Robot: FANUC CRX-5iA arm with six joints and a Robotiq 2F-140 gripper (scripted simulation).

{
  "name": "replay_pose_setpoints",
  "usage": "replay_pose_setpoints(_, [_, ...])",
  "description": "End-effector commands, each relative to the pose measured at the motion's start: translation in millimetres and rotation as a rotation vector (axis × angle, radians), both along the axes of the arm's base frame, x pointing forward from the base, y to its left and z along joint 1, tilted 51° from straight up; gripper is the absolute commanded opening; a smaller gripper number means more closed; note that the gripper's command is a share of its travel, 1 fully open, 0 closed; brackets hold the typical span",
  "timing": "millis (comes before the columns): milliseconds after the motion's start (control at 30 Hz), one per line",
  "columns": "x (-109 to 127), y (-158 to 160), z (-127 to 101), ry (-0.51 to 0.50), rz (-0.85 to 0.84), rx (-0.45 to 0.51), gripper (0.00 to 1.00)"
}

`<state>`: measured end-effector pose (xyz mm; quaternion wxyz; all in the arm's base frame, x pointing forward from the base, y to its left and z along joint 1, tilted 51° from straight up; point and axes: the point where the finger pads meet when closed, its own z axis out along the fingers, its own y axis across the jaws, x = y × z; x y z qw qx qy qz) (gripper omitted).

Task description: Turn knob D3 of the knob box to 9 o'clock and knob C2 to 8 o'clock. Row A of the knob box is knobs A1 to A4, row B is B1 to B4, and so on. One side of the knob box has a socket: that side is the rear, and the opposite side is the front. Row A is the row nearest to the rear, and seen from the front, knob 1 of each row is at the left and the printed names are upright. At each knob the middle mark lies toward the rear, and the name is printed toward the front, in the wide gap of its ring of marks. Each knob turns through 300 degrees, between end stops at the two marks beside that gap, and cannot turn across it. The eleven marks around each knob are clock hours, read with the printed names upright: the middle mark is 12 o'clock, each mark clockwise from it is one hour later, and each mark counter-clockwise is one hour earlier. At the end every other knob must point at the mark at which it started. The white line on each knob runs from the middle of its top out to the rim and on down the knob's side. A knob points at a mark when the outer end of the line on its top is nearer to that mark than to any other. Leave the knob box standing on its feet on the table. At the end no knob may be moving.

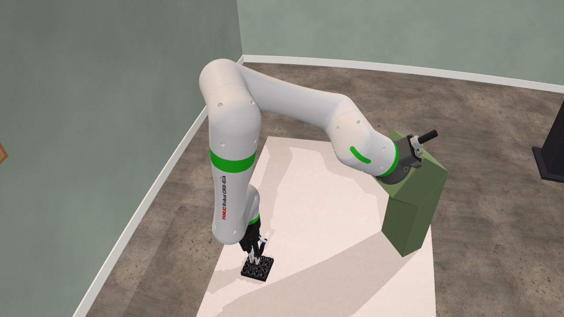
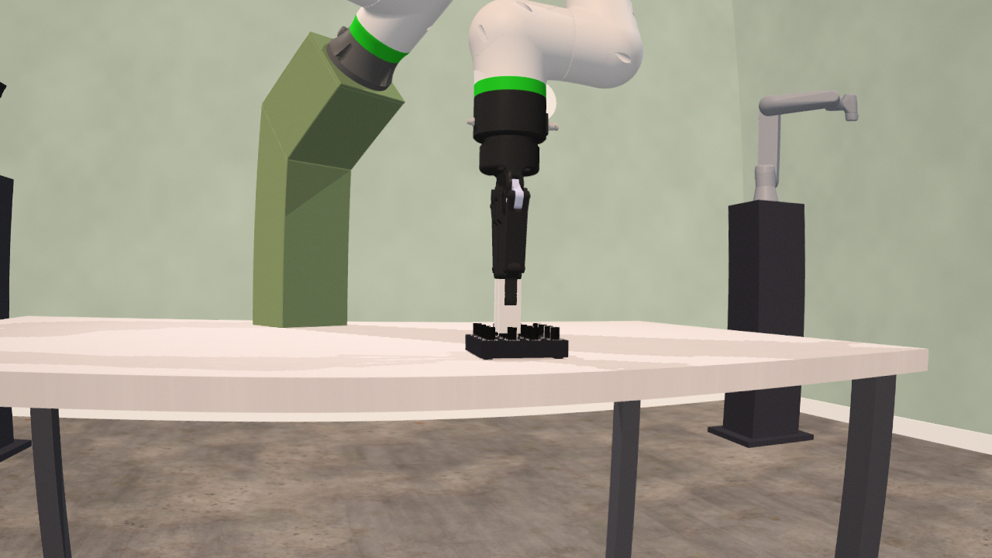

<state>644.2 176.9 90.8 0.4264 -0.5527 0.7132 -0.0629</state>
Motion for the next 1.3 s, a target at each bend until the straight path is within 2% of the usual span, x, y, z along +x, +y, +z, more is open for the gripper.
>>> replay_pose_setpoints(0, [0.0,-0.1,0.1,0.000,0.000,0.000,0.12])
replay_pose_setpoints(1033, [0.0,-0.1,0.1,0.000,0.000,0.000,0.12])
replay_pose_setpoints(1067, [0.0,-0.1,0.1,0.000,0.000,0.000,0.05])
replay_pose_setpoints(1267, [0.0,-0.1,0.1,0.000,0.000,0.000,0.05])
